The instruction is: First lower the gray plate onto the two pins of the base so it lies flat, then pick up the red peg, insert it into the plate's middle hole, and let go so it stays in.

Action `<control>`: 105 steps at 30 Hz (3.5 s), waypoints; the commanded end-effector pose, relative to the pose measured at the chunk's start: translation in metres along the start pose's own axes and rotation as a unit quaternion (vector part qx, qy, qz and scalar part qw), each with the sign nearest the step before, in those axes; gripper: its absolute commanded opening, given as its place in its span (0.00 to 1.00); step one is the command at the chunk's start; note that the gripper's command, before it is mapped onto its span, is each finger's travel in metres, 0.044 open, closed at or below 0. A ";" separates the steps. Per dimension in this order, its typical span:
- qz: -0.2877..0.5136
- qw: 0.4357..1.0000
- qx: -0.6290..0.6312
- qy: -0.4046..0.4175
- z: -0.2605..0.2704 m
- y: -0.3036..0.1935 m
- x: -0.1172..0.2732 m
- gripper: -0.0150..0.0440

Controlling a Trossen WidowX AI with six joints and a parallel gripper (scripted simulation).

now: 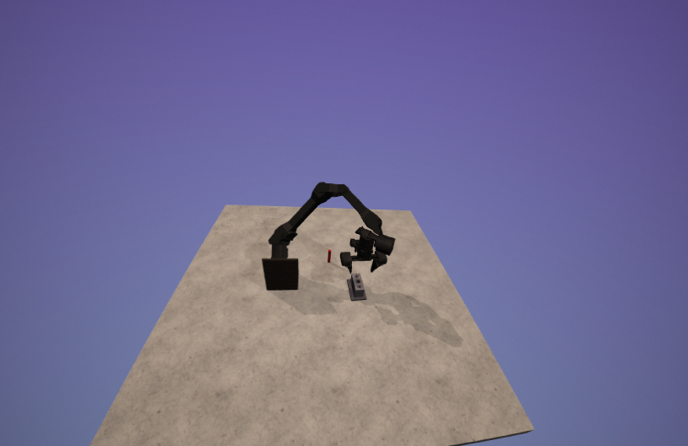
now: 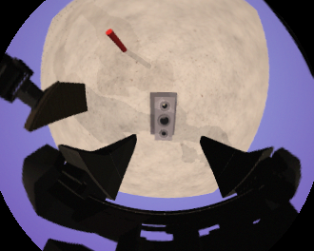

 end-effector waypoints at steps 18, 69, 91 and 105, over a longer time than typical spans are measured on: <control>0.004 0.857 -0.515 0.001 0.019 0.095 0.028 1.00; 0.004 0.203 -0.979 0.005 0.092 0.199 0.016 1.00; 0.003 0.203 -0.979 0.006 0.092 0.201 -0.030 1.00; 0.003 0.203 -0.979 0.005 0.091 0.201 -0.052 1.00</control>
Point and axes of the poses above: the point midway between the two fingers, 35 mm back from their tips, its own x axis back along the fingers, its own z axis across the jaws, y = z × x, the point moved 8 cm from there along x, back along the fingers, and after that the axes turned 5 degrees about x, right-handed, at the moved point
